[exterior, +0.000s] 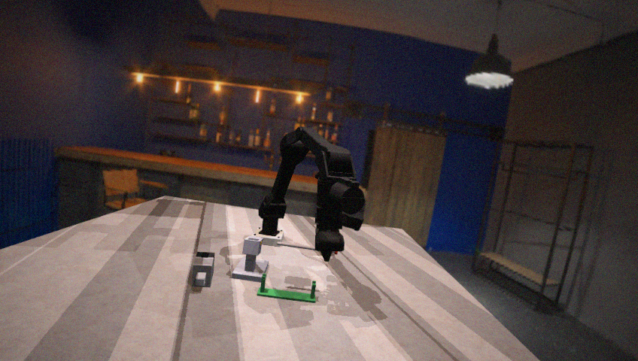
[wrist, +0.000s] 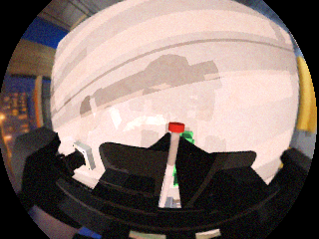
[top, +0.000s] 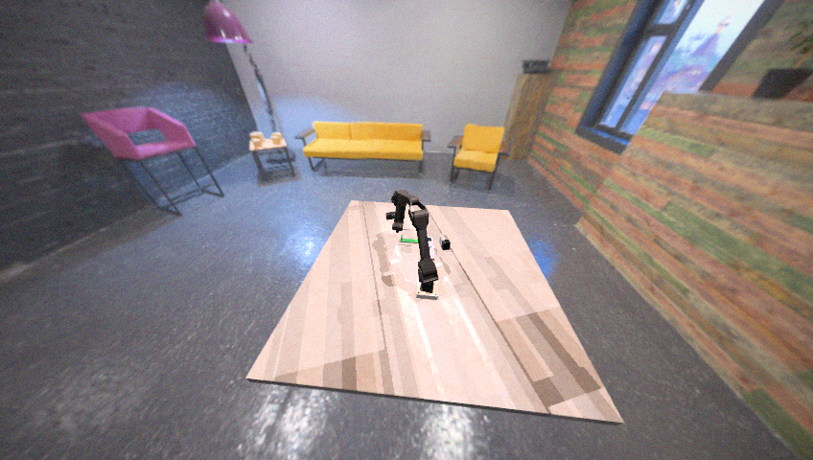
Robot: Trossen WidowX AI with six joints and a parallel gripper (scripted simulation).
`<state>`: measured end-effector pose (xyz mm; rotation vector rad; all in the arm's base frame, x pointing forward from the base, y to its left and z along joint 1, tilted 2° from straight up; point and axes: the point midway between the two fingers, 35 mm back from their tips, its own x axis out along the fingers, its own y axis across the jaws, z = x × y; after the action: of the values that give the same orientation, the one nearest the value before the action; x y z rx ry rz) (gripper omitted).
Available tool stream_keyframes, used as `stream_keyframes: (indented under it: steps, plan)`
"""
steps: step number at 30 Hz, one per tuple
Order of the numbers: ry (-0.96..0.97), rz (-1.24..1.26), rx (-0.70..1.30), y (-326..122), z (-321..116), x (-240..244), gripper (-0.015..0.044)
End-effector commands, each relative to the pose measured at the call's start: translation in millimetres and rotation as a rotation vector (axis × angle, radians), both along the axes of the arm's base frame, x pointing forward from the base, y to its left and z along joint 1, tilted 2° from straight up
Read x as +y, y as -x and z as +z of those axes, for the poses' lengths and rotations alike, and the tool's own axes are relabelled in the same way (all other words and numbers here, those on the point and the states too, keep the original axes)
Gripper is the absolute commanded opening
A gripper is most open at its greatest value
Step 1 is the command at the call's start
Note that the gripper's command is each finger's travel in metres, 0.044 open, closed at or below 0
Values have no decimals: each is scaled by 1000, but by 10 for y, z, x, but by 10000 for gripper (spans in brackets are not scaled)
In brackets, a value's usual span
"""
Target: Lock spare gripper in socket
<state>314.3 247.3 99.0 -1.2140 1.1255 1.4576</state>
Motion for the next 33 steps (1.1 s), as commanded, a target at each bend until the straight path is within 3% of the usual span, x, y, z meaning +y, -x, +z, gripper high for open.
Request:
stream_keyframes:
  steps: [1, 33]
  plan:
    - [-2, -5, -2, -77, 7, 60, 0]
    - [-8, -4, -12, -281, -282, 208, 0]
